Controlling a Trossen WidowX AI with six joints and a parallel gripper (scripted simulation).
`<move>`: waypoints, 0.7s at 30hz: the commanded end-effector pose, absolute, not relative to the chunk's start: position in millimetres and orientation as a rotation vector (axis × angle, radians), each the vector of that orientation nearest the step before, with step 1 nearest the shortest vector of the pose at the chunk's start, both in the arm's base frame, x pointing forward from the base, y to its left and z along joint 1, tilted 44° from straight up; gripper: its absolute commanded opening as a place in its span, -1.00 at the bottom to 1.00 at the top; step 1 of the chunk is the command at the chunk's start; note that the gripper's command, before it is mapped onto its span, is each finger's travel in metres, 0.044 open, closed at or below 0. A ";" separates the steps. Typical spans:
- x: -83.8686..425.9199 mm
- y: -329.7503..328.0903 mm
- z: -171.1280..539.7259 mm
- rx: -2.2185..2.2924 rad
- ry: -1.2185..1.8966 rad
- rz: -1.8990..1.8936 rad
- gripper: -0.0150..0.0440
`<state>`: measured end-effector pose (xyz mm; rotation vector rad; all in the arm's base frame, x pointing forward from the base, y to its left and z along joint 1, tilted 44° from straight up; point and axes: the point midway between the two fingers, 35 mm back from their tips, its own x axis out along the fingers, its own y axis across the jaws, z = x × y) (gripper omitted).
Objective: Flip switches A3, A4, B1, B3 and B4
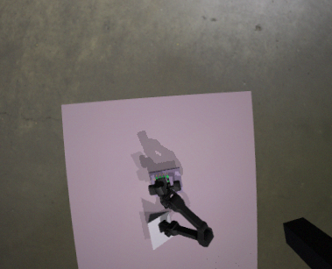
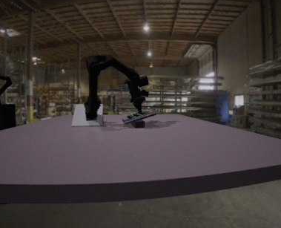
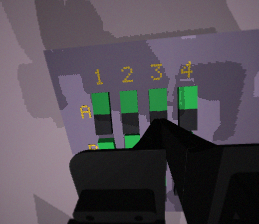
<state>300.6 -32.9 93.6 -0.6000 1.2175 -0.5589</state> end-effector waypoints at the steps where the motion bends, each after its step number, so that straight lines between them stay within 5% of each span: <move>1: 300.9 -33.6 92.9 -0.604 1.218 -0.558 -0.49; 21: 301.5 -35.4 91.1 -0.604 1.218 -0.558 -0.49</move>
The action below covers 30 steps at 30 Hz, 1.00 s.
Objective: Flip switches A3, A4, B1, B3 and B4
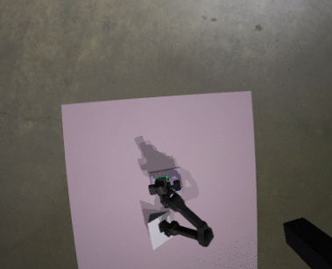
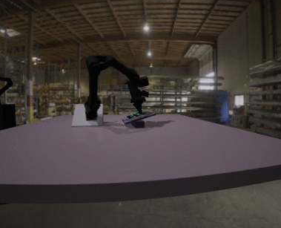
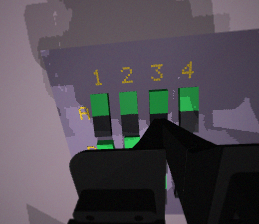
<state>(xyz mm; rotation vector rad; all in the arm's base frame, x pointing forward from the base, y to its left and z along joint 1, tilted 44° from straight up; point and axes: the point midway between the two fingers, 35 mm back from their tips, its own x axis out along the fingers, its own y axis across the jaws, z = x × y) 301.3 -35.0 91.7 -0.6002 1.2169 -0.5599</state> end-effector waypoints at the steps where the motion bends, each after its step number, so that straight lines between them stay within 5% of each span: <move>1: 301.6 -35.5 91.0 -0.604 1.218 -0.558 -0.49; 10: 287.7 9.3 135.1 -0.597 1.245 -0.565 -0.49; 30: 293.2 -31.3 126.9 -0.604 1.219 -0.558 -0.49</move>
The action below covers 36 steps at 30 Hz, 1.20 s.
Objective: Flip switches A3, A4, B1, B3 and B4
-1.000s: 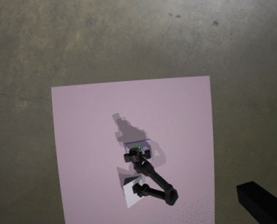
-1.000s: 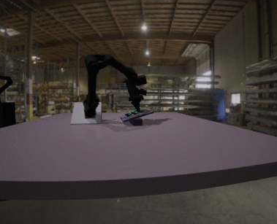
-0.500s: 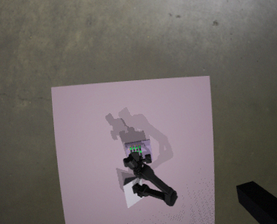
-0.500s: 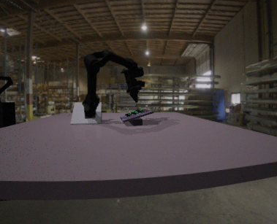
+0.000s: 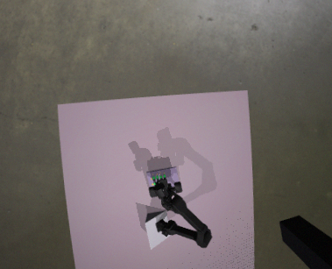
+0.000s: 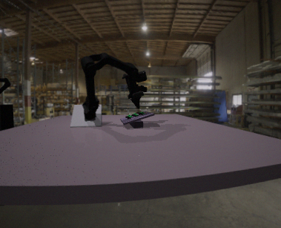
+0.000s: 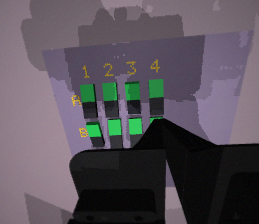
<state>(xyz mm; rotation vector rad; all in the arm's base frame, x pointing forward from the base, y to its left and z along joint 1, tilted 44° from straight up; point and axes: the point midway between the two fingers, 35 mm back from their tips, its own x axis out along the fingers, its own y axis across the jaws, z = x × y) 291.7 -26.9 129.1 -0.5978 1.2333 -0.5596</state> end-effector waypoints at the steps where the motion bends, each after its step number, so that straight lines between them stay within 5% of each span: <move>1: 293.2 -31.3 126.9 -0.604 1.219 -0.558 -0.49; 36: 298.7 -47.9 110.7 -0.605 1.218 -0.558 -0.49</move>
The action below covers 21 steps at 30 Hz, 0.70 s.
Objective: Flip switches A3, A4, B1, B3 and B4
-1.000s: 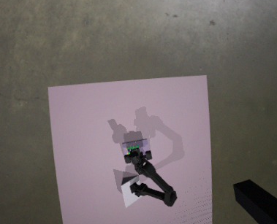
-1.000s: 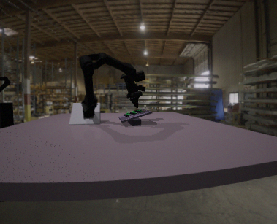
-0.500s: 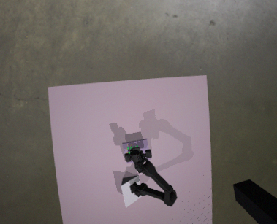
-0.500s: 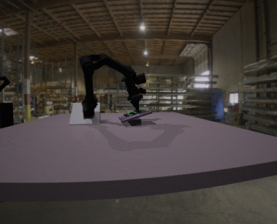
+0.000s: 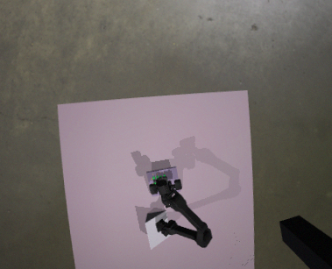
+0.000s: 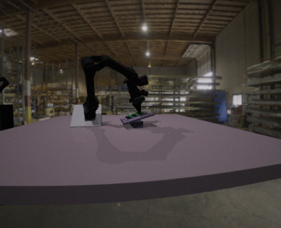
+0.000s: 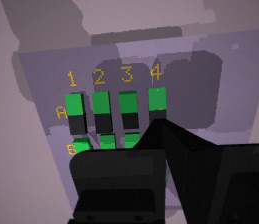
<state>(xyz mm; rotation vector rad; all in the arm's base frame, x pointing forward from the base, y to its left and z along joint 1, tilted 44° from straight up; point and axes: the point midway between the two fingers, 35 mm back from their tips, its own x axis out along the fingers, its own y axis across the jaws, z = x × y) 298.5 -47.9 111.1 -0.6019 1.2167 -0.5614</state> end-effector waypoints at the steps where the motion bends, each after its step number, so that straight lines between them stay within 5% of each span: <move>1: 298.7 -47.9 110.7 -0.605 1.218 -0.558 -0.49; 21: 299.2 -49.5 109.2 -0.605 1.218 -0.558 -0.49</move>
